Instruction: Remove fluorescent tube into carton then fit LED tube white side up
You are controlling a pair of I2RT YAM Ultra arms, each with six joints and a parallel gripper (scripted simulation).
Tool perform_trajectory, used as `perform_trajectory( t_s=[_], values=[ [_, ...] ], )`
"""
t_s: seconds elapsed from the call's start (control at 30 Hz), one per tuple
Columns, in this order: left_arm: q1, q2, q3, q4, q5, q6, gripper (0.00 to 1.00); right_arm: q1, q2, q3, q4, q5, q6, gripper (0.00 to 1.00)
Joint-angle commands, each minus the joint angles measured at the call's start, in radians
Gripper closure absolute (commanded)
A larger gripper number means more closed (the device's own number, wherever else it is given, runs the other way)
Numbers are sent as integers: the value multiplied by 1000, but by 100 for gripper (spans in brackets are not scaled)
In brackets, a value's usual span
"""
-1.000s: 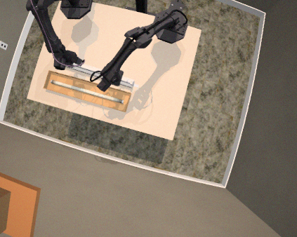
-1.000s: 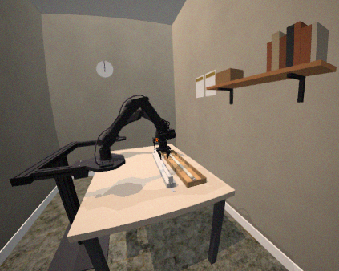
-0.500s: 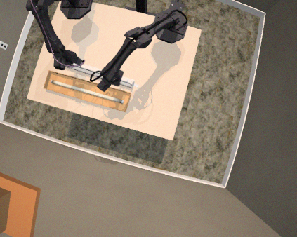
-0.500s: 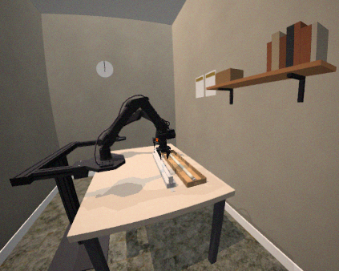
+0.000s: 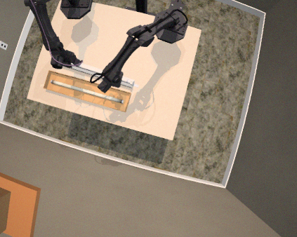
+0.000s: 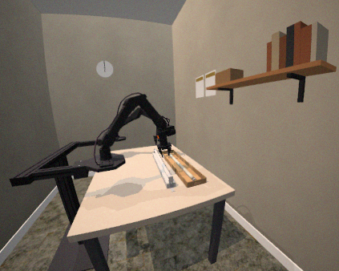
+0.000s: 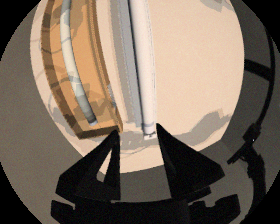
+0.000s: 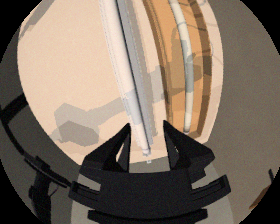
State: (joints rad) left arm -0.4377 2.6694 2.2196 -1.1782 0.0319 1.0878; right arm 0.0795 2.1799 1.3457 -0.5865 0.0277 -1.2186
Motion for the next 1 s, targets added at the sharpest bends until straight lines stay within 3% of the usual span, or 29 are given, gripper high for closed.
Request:
perform_trajectory(
  t_s=[0.0,0.23,0.27,0.37,0.43,0.97],
  values=[
    [25,-85,-38,63,-7,-69,51,-17,-73,-13,45,-19,80,51],
    [88,-296,-182,221,-4,-248,51,-33,-232,-52,130,-25,279,51],
    [53,-254,-217,220,13,-233,51,-10,-201,-71,122,-1,267,51],
    [109,-388,-252,285,-12,-275,51,-32,-287,-68,166,-3,312,51],
    [109,-388,-252,285,-12,-275,51,-32,-287,-68,166,-3,312,51],
    [247,-908,-634,676,-18,-650,51,-43,-652,-162,359,-25,732,51]
  ],
)
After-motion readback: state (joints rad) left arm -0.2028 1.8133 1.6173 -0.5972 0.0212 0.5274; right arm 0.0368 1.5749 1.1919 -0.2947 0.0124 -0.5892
